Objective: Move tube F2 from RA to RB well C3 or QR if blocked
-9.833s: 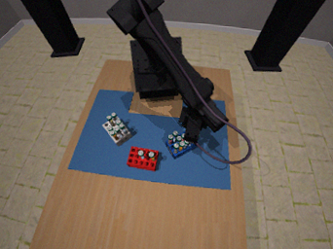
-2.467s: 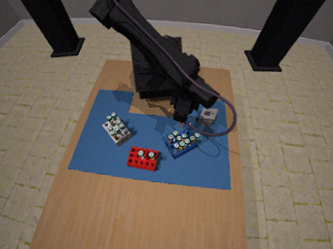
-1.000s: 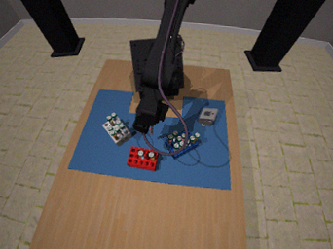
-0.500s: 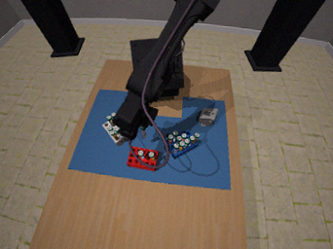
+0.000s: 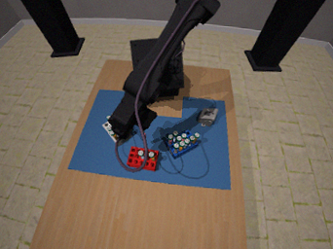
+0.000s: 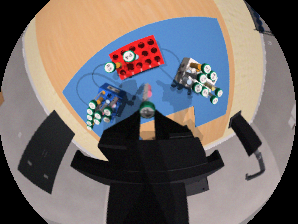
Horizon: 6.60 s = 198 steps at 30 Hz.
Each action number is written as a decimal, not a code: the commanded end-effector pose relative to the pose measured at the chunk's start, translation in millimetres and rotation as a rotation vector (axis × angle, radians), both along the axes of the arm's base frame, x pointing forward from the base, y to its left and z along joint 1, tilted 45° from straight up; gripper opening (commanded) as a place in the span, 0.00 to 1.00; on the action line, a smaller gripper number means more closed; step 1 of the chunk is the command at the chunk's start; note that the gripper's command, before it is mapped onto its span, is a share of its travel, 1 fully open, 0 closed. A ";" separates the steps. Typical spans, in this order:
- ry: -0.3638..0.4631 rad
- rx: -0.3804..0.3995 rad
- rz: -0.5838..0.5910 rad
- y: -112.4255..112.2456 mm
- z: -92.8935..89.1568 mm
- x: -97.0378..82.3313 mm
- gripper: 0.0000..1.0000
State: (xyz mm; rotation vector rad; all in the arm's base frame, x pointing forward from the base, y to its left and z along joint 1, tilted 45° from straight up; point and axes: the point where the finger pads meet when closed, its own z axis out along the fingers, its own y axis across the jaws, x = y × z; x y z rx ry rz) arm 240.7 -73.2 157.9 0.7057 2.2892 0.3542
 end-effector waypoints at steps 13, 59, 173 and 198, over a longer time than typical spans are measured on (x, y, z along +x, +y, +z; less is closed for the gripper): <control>-0.002 0.294 -0.313 -8.4 10.3 3.5 0.00; 0.012 0.285 -0.309 -60.1 34.8 32.2 0.00; 0.023 0.292 -0.311 -55.8 8.5 48.4 0.00; 0.011 0.286 -0.317 -57.4 6.4 52.5 0.00</control>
